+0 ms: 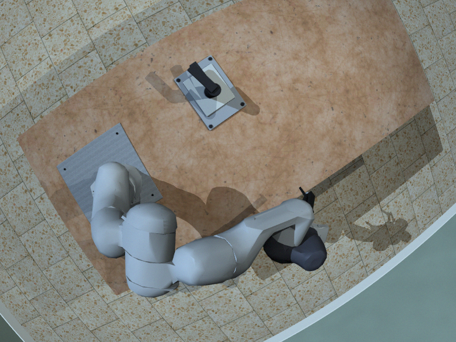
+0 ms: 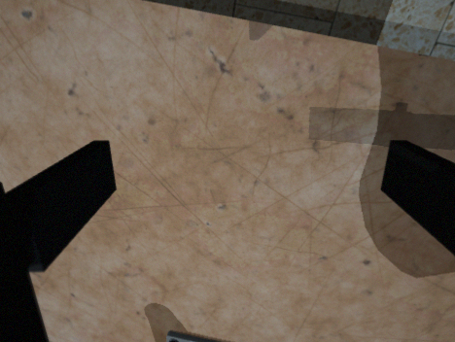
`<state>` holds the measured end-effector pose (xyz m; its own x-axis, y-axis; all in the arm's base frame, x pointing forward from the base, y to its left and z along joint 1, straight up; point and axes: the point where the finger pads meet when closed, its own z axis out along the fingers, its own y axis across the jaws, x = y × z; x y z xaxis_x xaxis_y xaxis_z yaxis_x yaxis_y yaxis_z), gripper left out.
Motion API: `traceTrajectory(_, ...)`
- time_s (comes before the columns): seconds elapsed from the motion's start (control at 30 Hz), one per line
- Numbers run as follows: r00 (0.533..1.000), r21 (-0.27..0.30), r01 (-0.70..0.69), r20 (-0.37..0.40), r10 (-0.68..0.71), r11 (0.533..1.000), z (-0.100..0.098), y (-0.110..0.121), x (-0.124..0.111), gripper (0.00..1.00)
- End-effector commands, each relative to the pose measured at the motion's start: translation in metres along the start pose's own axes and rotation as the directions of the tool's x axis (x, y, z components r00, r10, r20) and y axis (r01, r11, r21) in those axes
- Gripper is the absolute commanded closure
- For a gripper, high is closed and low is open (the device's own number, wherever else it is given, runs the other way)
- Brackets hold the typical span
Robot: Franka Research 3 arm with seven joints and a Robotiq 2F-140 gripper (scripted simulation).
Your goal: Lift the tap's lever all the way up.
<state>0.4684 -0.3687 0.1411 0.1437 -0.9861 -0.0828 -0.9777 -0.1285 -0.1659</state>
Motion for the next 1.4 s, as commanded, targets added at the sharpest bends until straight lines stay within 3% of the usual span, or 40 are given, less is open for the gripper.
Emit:
traceTrajectory(0.0, 1.0, 0.0, 0.0, 0.0, 0.0, 1.0, 0.0, 0.0, 0.0, 0.0)
traceTrajectory(0.6, 1.0, 0.0, 0.001, 0.003, -0.001, 1.0, -0.001, -0.005, -0.006, 0.0)
traceTrajectory(0.67, 1.0, 0.0, 0.006, 0.015, -0.006, 1.0, -0.004, -0.027, -0.035, 0.0)
traceTrajectory(0.77, 1.0, -0.001, 0.01, 0.022, -0.01, 1.0, -0.006, -0.04, -0.053, 0.0)
traceTrajectory(1.03, 0.999, -0.013, 0.024, 0.047, -0.024, 1.0, -0.014, -0.083, -0.132, 0.0)
traceTrajectory(1.1, 0.999, -0.013, 0.024, 0.047, -0.024, 1.0, -0.014, -0.083, -0.132, 0.0)
traceTrajectory(1.13, 0.998, -0.019, 0.03, 0.053, -0.029, 0.999, -0.017, -0.095, -0.16, 0.0)
traceTrajectory(1.37, 0.997, -0.039, 0.044, 0.063, -0.041, 0.998, -0.024, -0.116, -0.23, 0.0)
